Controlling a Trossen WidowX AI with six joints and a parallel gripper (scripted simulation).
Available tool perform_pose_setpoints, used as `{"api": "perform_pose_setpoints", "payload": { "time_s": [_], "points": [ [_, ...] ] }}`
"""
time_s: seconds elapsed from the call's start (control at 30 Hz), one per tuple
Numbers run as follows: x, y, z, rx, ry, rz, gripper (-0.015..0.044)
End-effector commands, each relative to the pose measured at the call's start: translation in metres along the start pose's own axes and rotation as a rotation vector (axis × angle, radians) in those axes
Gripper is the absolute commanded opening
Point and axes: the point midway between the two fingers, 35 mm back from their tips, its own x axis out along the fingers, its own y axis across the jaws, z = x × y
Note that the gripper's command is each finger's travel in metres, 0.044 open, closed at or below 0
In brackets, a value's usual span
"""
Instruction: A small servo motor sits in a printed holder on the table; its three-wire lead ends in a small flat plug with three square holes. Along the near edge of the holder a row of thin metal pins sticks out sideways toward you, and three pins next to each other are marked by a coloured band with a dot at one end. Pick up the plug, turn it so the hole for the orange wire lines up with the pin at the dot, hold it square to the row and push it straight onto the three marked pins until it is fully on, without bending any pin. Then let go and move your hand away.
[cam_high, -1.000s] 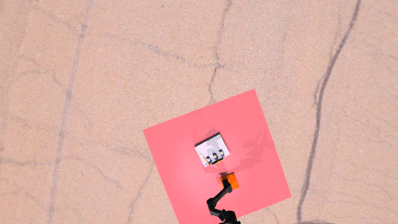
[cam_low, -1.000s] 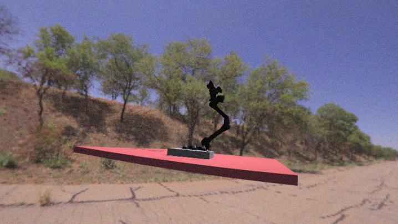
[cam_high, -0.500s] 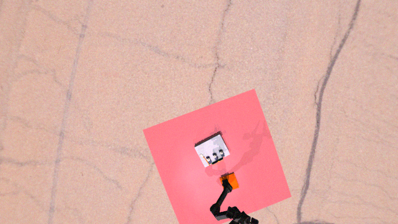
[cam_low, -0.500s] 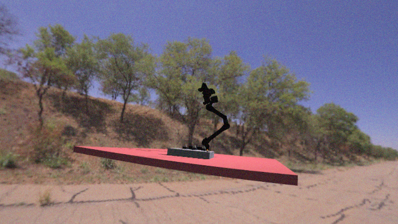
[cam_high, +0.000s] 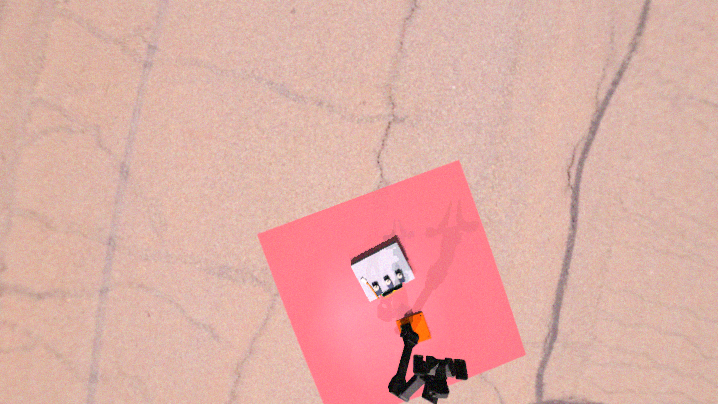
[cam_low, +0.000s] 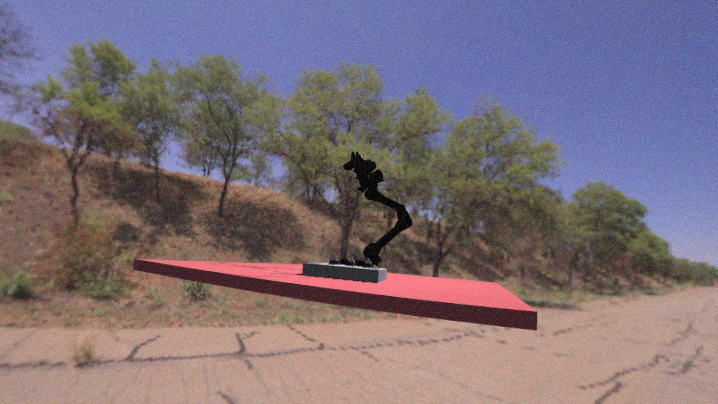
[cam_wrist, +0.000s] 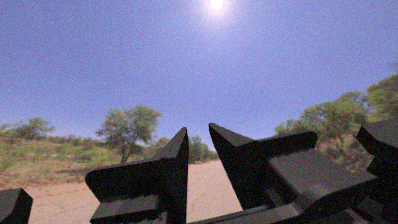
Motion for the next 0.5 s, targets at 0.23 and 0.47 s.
{"api": "perform_pose_setpoints", "payload": {
  "time_s": [0.23,0.47],
  "points": [
    [-0.002,0.022,-0.077,0.166,0.164,0.013,0.0115],
    [-0.011,0.051,-0.125,0.25,0.291,0.047,0.0115]
  ]
}}
